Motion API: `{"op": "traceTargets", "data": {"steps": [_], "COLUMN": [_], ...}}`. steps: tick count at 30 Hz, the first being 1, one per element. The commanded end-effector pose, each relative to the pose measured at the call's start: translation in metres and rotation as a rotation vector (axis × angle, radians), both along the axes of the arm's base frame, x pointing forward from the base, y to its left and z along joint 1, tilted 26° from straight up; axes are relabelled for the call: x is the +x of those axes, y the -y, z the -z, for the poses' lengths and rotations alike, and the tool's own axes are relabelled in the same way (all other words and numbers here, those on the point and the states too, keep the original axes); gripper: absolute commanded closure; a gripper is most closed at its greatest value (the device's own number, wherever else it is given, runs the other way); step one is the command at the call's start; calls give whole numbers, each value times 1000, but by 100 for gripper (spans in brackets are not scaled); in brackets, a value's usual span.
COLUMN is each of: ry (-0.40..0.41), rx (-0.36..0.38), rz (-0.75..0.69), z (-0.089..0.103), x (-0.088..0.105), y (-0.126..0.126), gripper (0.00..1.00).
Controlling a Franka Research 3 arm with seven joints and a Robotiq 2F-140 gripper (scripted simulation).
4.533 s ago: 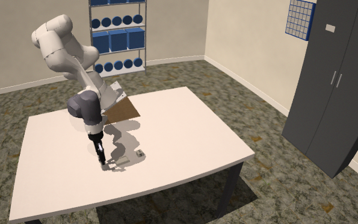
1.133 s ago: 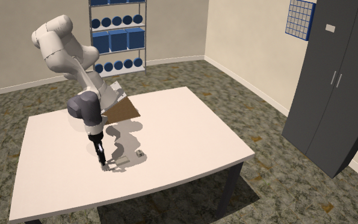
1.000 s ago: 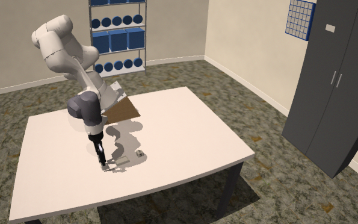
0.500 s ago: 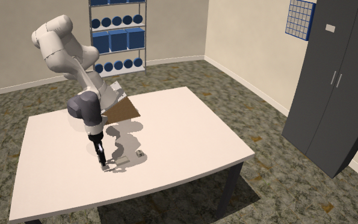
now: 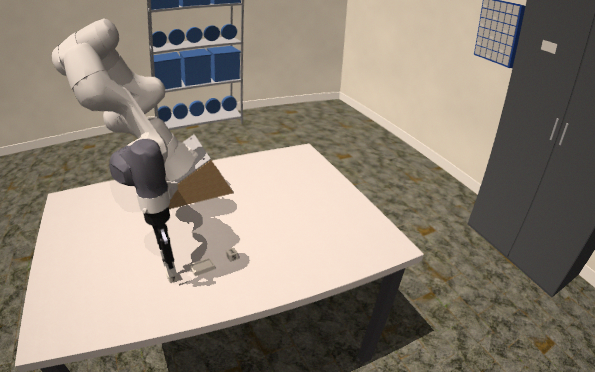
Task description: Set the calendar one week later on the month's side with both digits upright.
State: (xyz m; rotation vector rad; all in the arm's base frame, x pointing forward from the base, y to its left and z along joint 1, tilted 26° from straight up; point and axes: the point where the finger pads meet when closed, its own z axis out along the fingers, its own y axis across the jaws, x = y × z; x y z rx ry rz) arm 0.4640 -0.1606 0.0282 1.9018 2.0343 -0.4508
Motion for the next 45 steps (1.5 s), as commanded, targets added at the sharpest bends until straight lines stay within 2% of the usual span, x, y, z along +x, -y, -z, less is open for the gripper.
{"op": "traceTargets", "data": {"steps": [1,7,16,17,37,38,40,41,43,44,45], "ry": [-23,-23,-23,-23,-23,-23,-23,-23,-23,-22,-22], "rx": [-6,-6,-6,-6,-6,-6,-8,-8,-8,-8,-8], "rz": [-10,-10,-10,-10,-10,-10,-11,-11,-11,-11,-11], "z": [-17,-42,-49,-49,-48,-42,-13,-9,-9,13,13], "x": [-4,-4,-4,-4,-4,-2,0,0,0,-4,-4], "y": [-7,-19,-23,-23,-25,-37,-90,-98,-98,-137,-137], "gripper": [72,72,72,0,0,0,0,0,0,0,0]}}
